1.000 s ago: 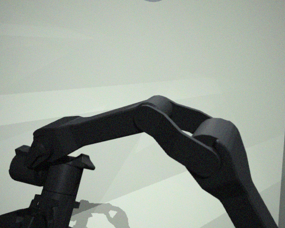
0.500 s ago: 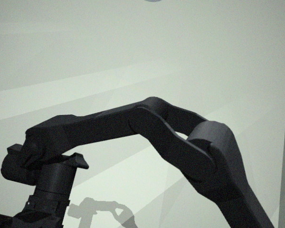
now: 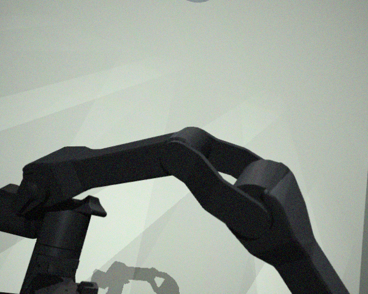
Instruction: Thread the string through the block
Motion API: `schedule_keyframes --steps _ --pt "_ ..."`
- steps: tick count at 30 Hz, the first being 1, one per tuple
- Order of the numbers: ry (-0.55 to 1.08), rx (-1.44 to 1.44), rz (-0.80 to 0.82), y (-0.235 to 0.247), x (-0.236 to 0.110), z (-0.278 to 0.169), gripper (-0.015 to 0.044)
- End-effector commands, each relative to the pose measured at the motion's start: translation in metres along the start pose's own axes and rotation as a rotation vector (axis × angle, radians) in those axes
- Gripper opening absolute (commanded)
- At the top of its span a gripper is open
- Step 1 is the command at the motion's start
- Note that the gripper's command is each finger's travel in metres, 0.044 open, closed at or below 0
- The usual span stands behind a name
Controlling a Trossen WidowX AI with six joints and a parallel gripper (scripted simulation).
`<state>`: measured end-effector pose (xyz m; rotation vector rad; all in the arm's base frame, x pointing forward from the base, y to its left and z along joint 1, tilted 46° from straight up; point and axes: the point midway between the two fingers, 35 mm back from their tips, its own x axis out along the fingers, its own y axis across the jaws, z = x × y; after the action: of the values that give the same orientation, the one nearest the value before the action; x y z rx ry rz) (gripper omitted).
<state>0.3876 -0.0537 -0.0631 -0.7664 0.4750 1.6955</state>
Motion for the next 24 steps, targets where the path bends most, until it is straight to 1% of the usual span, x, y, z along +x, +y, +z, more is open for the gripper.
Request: schedule_keyframes --steps 1,11,24 --pt "-0.002 -0.155 -0.006 -0.005 0.0 0.001 0.0" --pt "0.001 -0.179 -0.006 -0.006 0.0 0.001 0.0" --pt "0.003 -0.176 -0.006 -0.011 -0.002 -0.015 0.0"
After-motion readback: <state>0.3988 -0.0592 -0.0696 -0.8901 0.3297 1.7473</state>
